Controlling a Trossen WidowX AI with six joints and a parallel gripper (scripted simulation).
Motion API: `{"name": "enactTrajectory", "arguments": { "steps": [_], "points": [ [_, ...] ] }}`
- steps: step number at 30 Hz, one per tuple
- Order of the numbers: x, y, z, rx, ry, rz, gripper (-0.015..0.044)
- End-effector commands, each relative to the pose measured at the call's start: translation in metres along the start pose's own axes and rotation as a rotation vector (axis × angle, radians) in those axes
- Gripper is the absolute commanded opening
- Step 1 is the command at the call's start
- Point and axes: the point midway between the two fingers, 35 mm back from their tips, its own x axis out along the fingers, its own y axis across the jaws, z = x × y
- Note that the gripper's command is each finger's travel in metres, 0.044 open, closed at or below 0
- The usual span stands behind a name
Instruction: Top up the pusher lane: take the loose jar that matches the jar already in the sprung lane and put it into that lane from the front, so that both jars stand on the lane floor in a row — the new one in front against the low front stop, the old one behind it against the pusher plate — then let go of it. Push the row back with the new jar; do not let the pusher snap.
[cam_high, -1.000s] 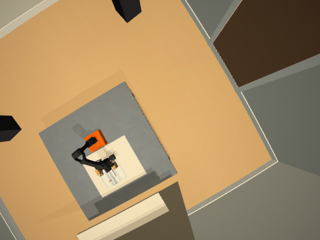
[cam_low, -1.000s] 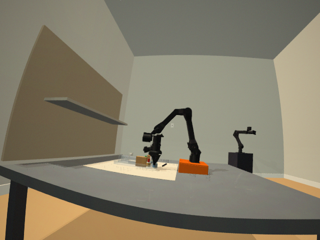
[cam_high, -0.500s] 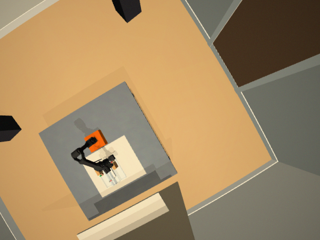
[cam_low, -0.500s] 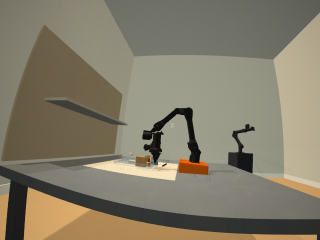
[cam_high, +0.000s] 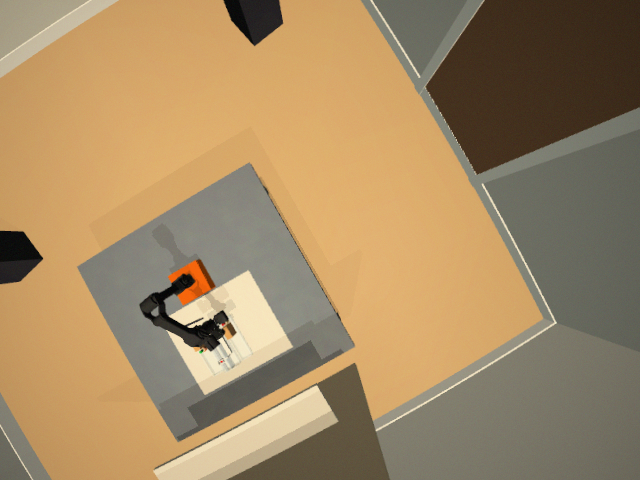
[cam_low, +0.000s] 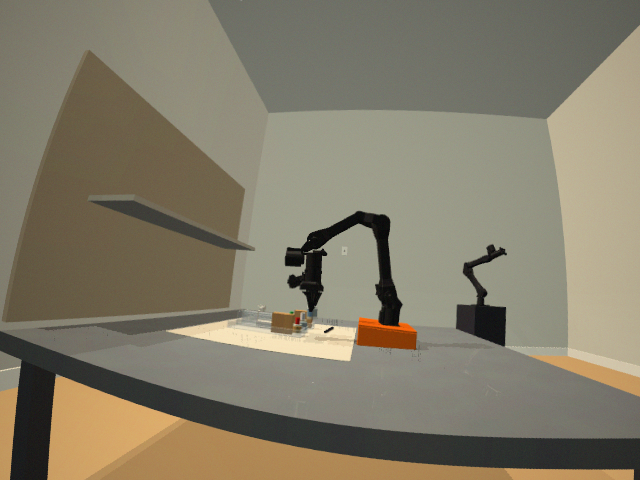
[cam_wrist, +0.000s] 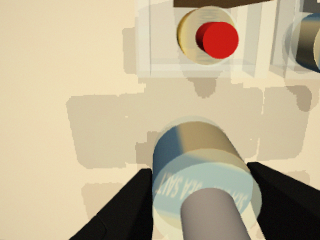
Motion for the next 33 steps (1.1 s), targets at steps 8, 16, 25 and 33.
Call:
{"name": "enactTrajectory", "arguments": {
  "steps": [8, 16, 25, 33],
  "points": [
    [-0.041, -0.007, 0.007, 0.053, -0.042, -0.017, 0.0000],
    [-0.019, -0.041, 0.008, 0.050, -0.043, -0.020, 0.0000],
    [0.010, -0.085, 0.001, 0.046, -0.042, -0.023, 0.0000],
    [0.017, -0.088, 0.001, 0.045, -0.041, -0.023, 0.0000]
  ]
}}
